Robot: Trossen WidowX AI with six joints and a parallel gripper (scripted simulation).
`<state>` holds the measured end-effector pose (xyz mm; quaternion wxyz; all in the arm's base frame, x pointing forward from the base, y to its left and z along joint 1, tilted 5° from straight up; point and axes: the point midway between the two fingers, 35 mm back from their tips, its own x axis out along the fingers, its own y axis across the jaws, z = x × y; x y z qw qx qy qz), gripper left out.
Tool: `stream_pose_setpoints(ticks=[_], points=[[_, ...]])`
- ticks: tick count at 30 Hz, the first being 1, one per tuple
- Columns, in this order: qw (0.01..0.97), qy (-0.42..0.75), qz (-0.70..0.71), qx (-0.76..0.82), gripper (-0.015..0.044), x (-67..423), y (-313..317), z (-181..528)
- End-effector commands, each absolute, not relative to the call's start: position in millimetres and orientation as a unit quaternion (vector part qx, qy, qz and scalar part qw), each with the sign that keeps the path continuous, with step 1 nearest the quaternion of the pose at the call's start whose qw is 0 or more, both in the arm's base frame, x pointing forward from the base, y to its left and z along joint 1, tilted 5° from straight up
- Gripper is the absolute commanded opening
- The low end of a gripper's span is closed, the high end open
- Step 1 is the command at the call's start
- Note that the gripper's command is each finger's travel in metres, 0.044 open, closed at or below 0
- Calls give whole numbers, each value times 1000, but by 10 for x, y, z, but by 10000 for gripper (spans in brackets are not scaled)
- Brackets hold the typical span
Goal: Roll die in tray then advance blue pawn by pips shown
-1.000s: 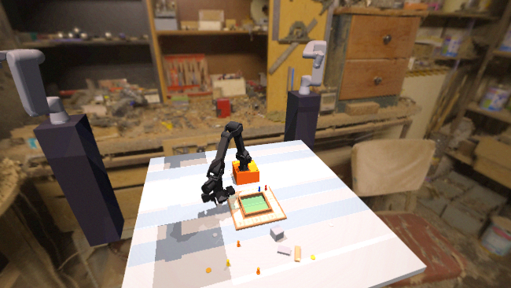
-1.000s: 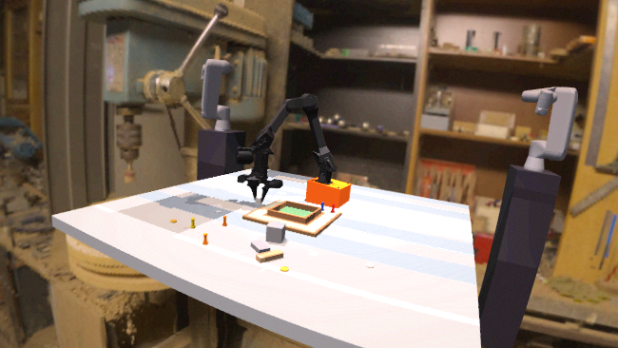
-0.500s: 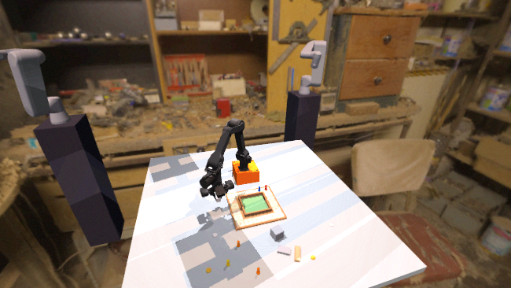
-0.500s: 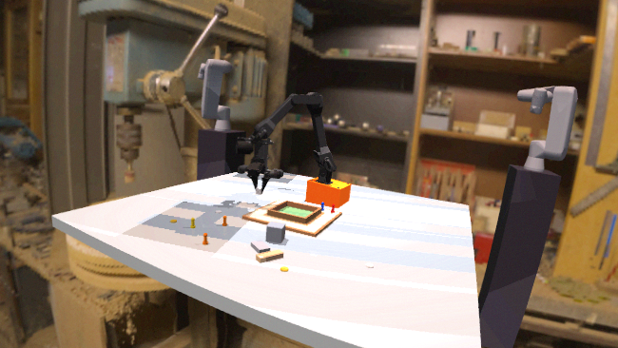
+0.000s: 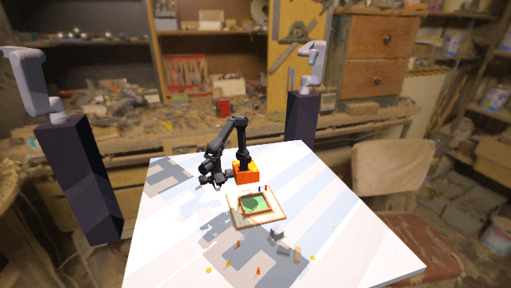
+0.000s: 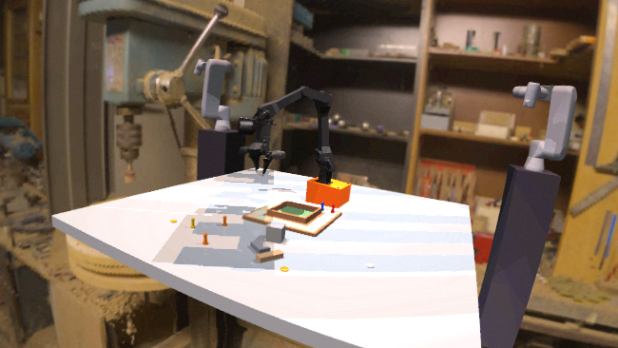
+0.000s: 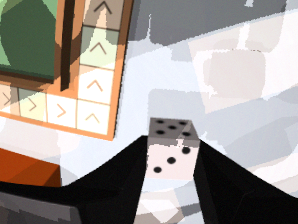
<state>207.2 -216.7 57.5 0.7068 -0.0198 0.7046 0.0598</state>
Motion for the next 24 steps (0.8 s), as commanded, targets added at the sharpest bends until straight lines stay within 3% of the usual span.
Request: stream_pose_setpoints(ticks=[1,24], points=[[706,705,58,-15,0,2180,-2017,565],[705,709,33,6,0,2647,-967,417]])
